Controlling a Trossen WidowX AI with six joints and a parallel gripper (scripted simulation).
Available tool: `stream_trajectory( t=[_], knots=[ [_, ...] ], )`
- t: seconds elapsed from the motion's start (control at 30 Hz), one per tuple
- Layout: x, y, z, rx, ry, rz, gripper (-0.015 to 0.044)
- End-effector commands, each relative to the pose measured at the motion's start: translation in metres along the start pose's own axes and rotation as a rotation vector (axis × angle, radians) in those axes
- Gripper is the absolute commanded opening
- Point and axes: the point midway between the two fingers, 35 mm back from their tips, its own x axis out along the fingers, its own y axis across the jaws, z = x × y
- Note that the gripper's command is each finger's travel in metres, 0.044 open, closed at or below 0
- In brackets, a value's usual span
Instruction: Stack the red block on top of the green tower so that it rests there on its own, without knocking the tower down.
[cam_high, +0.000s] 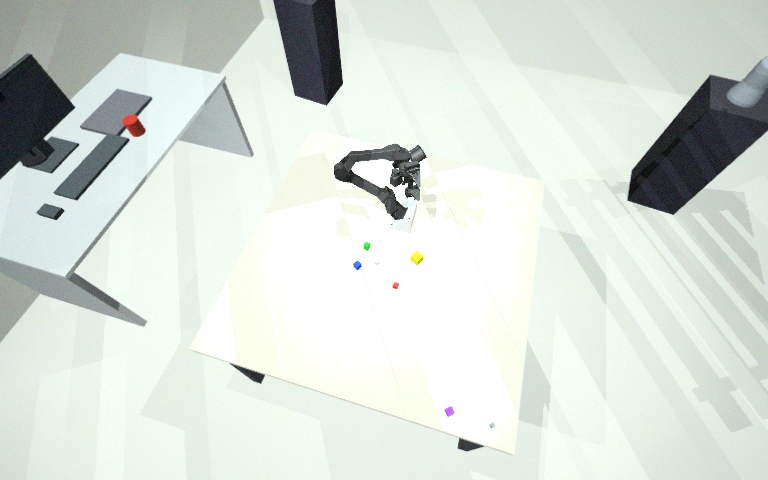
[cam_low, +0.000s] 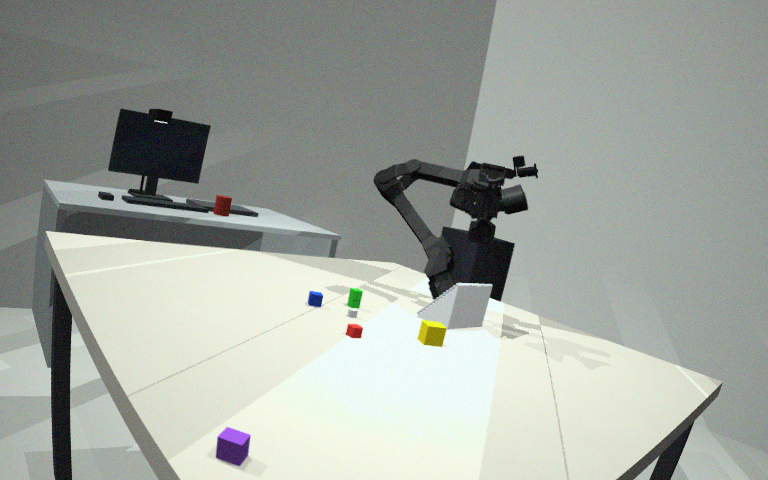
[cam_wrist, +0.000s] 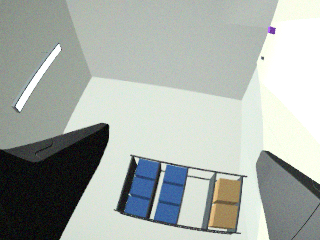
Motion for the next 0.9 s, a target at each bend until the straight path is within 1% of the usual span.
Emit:
stream_trajectory(
  t=[0.0, 0.03, 0.3, 0.43, 0.53, 0.87],
  knots=[
    [0.001, 0.0, 0.0, -0.001, -0.001, -0.006, 0.0426],
    [0.002, -0.001, -0.001, -0.006, -0.003, -0.024, 0.044],
    [0.033, 0.0, 0.001, -0.165, -0.087, -0.228, 0.044],
    [0.047, -0.004, 0.002, -0.248, -0.096, -0.337, 0.044],
    [0.054, -0.005, 0.003, -0.284, -0.102, -0.384, 0.044],
    [0.097, -0.018, 0.019, -0.483, -0.096, -0.653, 0.044]
  ],
)
